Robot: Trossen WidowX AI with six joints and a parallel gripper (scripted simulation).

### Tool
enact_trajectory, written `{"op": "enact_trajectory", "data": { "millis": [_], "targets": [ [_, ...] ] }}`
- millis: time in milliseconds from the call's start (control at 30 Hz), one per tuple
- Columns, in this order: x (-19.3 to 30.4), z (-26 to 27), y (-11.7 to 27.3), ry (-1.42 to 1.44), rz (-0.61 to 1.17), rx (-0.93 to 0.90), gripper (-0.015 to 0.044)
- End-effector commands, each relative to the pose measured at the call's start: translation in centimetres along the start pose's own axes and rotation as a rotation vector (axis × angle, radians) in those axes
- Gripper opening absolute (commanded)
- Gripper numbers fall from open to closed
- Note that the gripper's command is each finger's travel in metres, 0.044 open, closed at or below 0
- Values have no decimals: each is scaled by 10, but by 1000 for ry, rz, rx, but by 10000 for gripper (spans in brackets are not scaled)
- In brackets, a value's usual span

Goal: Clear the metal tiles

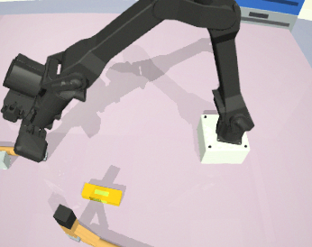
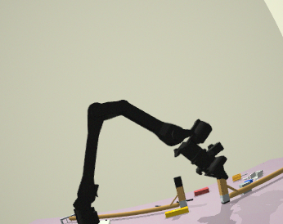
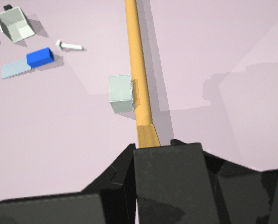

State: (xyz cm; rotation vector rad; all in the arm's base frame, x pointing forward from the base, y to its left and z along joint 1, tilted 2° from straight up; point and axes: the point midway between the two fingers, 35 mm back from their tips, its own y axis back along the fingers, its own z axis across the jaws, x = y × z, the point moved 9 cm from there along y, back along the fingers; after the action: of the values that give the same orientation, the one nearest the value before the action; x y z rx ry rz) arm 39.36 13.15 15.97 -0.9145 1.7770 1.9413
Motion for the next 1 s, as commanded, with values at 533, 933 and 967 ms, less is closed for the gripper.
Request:
{"op": "enact_trajectory", "data": {
  "millis": [533,933,967],
  "targets": [
    [-27,-2,-17,4,-16,-6,0],
    [-40,-5,-29,4,-18,-5,0],
    [-41,-6,-30,4,-18,-5,0]
  ]
}}
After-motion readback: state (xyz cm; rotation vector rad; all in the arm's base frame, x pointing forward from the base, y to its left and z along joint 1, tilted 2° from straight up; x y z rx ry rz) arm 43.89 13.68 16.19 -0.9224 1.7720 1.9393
